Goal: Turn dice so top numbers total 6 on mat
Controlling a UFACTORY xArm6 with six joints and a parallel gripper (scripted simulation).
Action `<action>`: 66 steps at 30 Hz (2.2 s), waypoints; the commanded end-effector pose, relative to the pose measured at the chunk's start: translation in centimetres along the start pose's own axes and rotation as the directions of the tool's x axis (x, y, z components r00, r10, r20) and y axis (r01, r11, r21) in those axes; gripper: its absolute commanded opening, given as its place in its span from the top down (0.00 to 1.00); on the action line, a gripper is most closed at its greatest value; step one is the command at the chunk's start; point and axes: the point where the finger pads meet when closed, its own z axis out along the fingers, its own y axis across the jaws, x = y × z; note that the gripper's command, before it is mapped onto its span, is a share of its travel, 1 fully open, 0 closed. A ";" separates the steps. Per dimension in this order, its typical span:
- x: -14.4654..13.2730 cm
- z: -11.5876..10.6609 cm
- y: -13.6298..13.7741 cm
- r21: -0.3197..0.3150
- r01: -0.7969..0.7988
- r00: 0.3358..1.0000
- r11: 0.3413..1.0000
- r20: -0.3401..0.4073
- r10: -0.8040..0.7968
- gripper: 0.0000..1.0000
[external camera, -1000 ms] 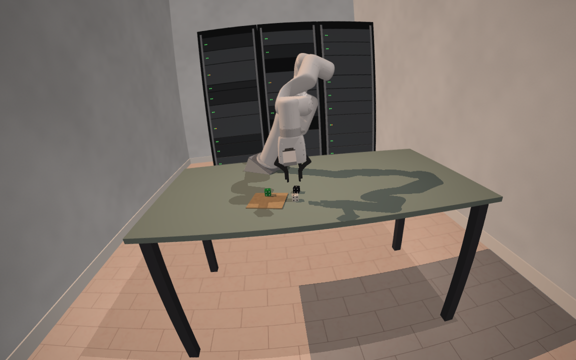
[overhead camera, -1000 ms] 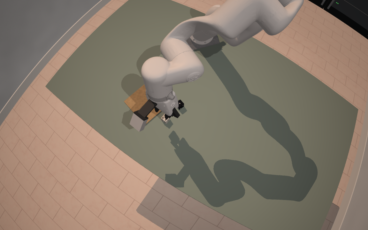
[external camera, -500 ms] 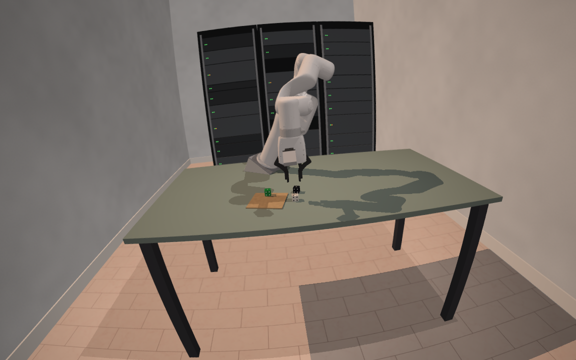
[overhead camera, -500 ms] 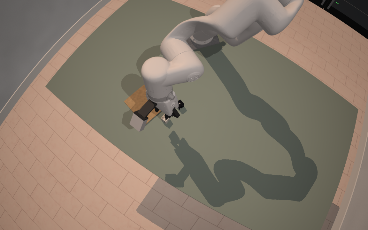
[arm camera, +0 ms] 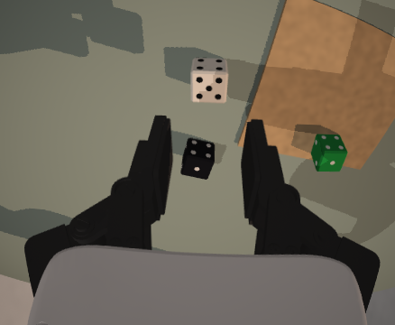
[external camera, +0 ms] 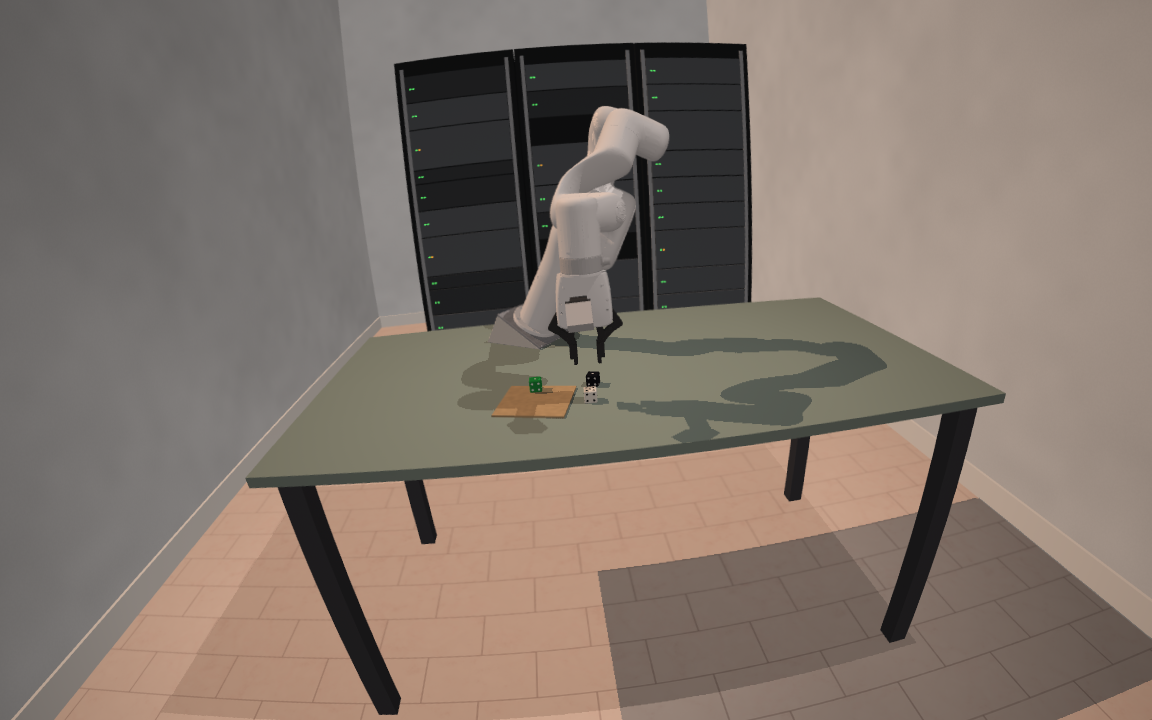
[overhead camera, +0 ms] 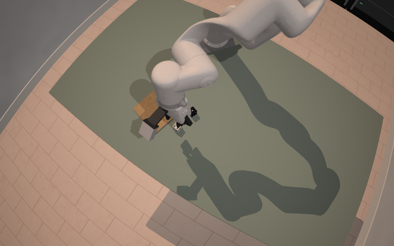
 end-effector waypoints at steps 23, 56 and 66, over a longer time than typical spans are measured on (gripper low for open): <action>0.1 2.3 0.0 0.000 0.001 1.000 1.000 -0.003 -0.001 0.58; 0.1 5.1 -0.1 0.000 0.001 1.000 1.000 -0.003 -0.001 0.58; 0.1 5.1 -0.1 0.000 0.001 1.000 1.000 -0.003 -0.001 0.58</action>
